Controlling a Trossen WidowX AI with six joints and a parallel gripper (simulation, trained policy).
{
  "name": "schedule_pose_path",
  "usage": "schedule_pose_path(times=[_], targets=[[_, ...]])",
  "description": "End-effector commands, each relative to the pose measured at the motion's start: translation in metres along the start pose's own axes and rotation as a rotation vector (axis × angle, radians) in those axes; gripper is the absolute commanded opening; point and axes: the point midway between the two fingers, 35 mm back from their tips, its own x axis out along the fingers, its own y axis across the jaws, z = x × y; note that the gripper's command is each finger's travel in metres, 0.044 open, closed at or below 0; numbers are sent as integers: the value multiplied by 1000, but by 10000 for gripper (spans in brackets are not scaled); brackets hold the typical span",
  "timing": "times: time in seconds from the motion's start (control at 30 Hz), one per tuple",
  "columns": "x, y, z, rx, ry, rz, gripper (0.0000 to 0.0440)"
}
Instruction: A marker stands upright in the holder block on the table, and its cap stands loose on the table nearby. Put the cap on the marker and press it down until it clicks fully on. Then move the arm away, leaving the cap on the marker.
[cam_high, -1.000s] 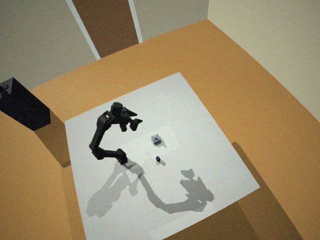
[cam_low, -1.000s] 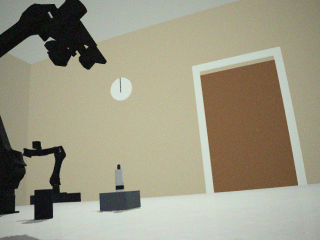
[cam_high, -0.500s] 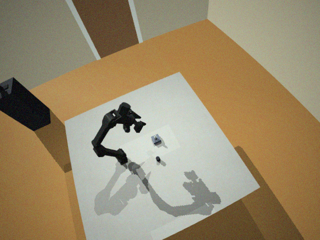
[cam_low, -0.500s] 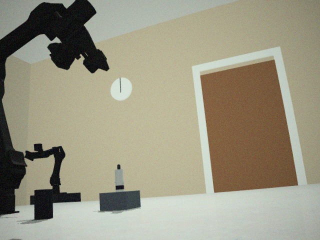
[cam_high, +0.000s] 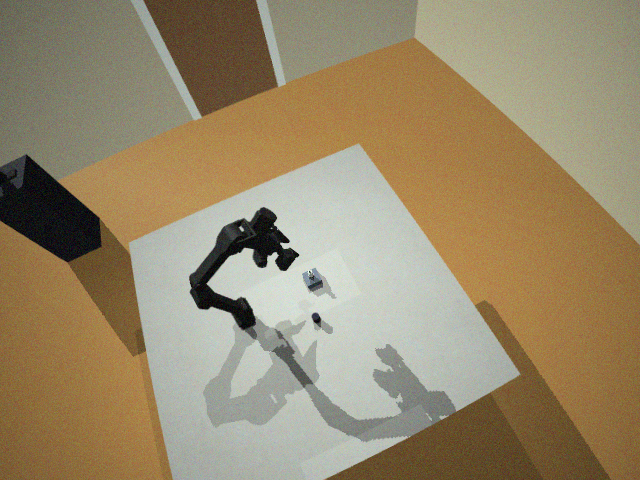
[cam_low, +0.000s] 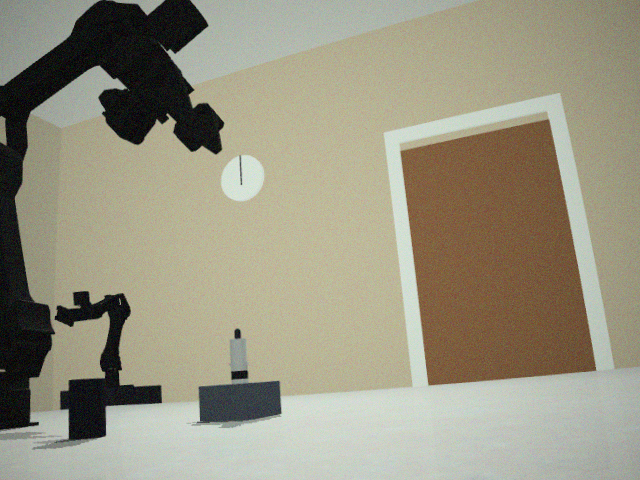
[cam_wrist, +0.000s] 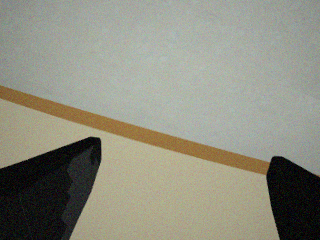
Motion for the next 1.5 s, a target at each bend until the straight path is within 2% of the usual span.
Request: schedule_pose_path(times=[0.0, 1.47], targets=[[7, 3, 2, 10, -28, 0, 333], [81, 68, 27, 179, -326, 18, 328]])
